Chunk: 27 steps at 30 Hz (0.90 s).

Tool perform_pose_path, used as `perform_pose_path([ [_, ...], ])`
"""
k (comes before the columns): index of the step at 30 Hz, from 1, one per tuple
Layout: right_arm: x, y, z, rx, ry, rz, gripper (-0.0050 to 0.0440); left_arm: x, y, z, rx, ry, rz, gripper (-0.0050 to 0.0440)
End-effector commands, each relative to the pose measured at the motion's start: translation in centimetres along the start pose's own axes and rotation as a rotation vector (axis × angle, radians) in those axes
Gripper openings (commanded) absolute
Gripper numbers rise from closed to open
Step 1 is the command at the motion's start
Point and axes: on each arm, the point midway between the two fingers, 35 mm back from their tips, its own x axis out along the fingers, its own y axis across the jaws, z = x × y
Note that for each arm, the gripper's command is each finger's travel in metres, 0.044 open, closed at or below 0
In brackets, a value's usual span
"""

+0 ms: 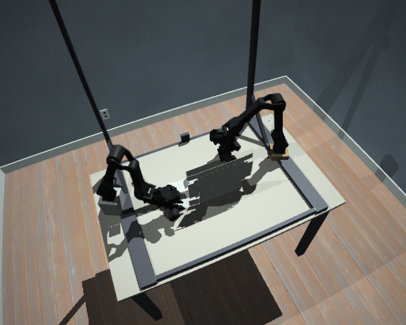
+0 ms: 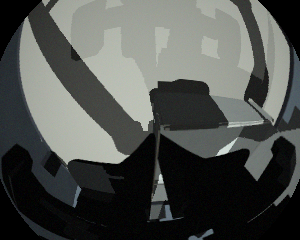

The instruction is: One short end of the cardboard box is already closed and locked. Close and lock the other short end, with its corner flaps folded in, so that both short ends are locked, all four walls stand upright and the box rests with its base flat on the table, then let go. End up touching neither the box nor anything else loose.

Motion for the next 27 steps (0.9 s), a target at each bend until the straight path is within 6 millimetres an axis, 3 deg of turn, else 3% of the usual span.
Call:
perform_pose_path([
  [1, -0.05, -0.16, 0.57, -0.001, -0.018, -0.004, 0.0149, -0.48, 0.14, -0.42, 0.002, 0.017, 0.008, 0.0005],
  [27, 0.25, -0.19, 0.87, -0.001, -0.019, -0.004, 0.0149, -0.48, 0.14, -0.42, 0.002, 0.017, 0.008, 0.0005],
])
